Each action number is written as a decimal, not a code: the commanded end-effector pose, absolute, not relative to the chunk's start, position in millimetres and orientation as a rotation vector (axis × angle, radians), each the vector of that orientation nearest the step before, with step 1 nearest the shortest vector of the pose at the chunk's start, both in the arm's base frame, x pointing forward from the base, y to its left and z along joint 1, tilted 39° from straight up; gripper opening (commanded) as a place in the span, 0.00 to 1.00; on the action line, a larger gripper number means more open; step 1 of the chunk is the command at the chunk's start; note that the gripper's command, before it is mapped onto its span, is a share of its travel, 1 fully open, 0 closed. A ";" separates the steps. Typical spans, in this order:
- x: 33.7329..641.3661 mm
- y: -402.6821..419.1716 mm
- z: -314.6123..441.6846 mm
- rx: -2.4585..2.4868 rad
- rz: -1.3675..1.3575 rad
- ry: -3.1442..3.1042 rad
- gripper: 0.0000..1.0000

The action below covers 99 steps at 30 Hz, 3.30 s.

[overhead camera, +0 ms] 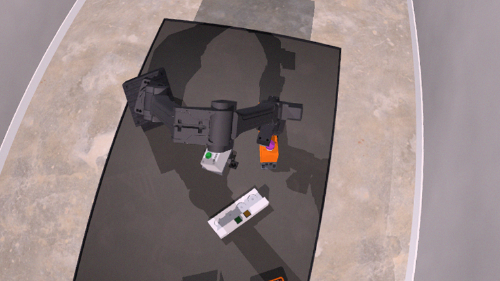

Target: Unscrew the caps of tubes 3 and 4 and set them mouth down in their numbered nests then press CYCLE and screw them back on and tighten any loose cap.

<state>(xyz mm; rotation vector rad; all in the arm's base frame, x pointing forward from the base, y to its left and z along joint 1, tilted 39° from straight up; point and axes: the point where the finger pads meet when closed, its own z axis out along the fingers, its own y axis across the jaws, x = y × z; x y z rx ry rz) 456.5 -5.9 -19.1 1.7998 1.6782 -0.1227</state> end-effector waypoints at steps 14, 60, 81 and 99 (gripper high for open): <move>454.4 -10.7 -29.1 1.804 -0.136 1.682 0.00; 453.8 -10.6 -28.7 -0.346 -0.853 2.688 0.00; 453.4 -10.9 -28.5 -1.553 -1.034 2.498 0.00; 453.1 -10.9 -28.3 -2.549 -1.060 1.915 0.00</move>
